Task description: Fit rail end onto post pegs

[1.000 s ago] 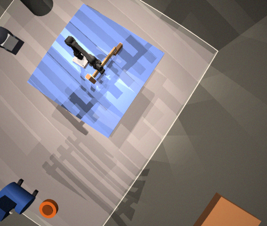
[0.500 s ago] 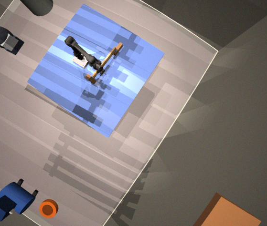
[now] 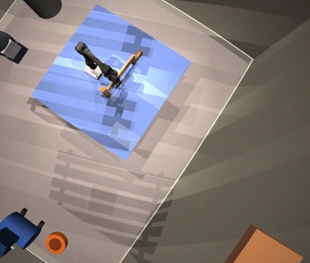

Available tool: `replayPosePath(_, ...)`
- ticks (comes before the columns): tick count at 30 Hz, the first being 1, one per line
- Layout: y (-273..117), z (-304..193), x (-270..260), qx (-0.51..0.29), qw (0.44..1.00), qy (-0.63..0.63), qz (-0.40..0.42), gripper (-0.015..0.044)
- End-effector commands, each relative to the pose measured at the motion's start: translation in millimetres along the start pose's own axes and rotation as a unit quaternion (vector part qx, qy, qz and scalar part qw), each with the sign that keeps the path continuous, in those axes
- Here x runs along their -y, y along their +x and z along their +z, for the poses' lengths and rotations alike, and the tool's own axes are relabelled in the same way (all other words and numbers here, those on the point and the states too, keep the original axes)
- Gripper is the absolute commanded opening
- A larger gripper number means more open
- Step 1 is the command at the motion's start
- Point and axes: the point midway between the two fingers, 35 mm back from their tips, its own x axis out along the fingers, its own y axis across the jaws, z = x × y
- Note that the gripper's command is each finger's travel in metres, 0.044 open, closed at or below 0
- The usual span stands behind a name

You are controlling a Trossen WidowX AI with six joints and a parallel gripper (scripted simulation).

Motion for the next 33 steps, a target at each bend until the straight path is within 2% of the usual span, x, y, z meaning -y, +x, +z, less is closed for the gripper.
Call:
replayPosePath(1, -2.9, -1.9, 1.1, -0.002, 1.0, 0.0, -0.002, 0.0)
replayPosePath(33, -1.4, 3.2, 1.6, -0.002, 1.0, 0.0, -0.002, 0.0)
